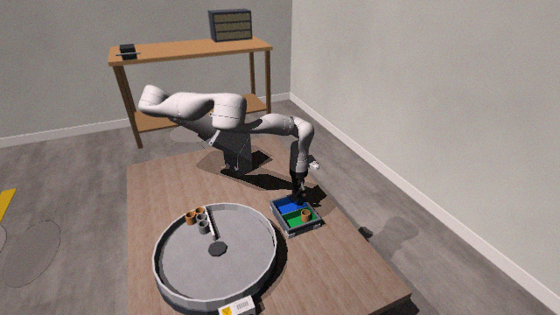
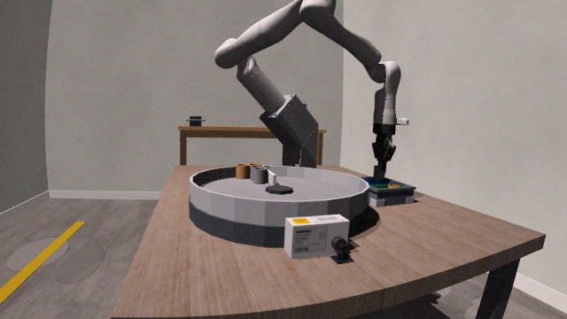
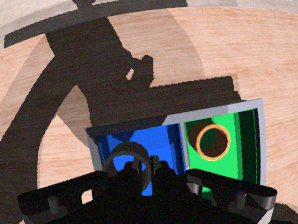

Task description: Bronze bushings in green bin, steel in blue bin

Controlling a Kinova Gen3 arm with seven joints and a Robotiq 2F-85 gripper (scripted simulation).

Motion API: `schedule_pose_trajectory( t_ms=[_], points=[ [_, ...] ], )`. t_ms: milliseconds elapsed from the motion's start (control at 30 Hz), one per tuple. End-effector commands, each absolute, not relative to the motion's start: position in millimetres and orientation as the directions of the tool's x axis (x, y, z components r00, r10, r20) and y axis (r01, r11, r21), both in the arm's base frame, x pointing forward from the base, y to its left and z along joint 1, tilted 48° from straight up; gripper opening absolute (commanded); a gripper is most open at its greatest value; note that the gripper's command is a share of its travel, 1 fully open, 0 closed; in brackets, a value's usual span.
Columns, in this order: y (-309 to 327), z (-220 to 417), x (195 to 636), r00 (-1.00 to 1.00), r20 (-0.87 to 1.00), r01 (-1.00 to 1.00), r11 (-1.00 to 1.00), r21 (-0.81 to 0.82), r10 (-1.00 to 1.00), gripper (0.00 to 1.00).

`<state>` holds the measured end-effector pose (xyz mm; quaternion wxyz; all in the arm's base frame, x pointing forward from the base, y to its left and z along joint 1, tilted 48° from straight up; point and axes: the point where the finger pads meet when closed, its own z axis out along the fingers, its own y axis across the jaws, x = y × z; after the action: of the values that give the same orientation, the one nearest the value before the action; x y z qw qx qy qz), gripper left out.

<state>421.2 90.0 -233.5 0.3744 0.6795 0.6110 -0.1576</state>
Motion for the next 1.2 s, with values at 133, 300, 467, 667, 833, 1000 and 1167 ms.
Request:
schedule_pose_trajectory(
  t_ms=[133,300,467,667,833,1000,1167],
  points=[
    [88,-236,421,0.204,-0.672,0.949,0.027,0.316,0.712,0.0],
    [85,-239,422,0.203,-0.672,0.949,0.027,0.315,0.712,0.0],
    [84,-240,422,0.203,-0.672,0.949,0.027,0.315,0.712,0.0],
    [84,-240,422,0.203,-0.672,0.949,0.027,0.315,0.712,0.0],
    [82,-243,423,0.204,-0.672,0.949,0.027,0.315,0.712,0.0],
    [80,-244,424,0.203,-0.672,0.949,0.027,0.315,0.712,0.0],
    [76,-248,425,0.203,-0.672,0.949,0.027,0.315,0.712,0.0]
  ],
)
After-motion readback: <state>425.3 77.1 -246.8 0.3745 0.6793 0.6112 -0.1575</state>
